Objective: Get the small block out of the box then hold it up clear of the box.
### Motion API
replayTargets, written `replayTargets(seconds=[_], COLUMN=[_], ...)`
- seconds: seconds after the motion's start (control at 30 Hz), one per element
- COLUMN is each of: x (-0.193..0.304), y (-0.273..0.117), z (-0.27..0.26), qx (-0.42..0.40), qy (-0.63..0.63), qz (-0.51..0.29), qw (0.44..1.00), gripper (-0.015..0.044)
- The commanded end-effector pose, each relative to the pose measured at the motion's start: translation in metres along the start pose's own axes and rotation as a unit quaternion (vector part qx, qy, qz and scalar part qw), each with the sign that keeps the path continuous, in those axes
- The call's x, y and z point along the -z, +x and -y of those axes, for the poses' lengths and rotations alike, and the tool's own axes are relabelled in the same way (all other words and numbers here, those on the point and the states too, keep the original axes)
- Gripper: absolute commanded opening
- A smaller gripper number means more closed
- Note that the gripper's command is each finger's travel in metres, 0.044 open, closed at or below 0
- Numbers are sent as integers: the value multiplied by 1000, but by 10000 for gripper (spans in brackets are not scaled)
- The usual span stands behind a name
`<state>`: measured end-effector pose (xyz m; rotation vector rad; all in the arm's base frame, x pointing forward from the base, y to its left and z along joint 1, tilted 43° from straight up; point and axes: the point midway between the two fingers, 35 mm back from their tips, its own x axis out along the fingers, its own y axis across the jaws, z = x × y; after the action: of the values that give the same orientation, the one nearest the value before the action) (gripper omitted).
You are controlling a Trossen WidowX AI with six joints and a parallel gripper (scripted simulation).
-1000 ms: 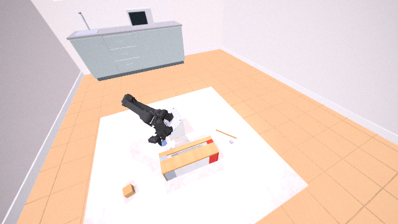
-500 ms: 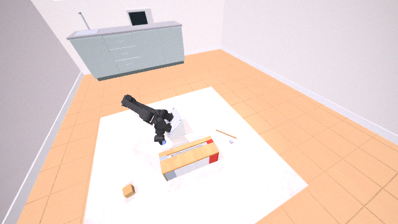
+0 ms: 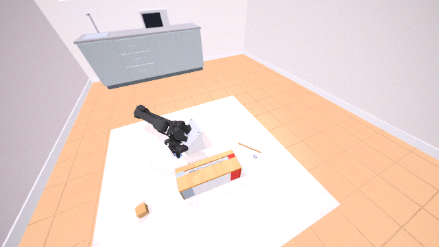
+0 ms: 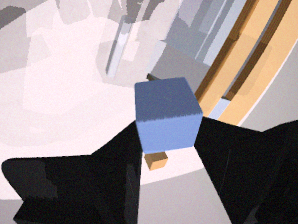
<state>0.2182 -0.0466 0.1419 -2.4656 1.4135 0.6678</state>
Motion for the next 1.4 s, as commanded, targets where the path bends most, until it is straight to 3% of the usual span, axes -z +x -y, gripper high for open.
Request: replayTargets(seconds=[0.0,0.43,1.37], x=[3,9,9], y=[-3,-12,-13], z=[0,0,0], qx=[1,-1,-1], qy=[-71,-312,-315], qz=[-8,-26,-26], qw=[997,950,949], gripper=[0,0,0])
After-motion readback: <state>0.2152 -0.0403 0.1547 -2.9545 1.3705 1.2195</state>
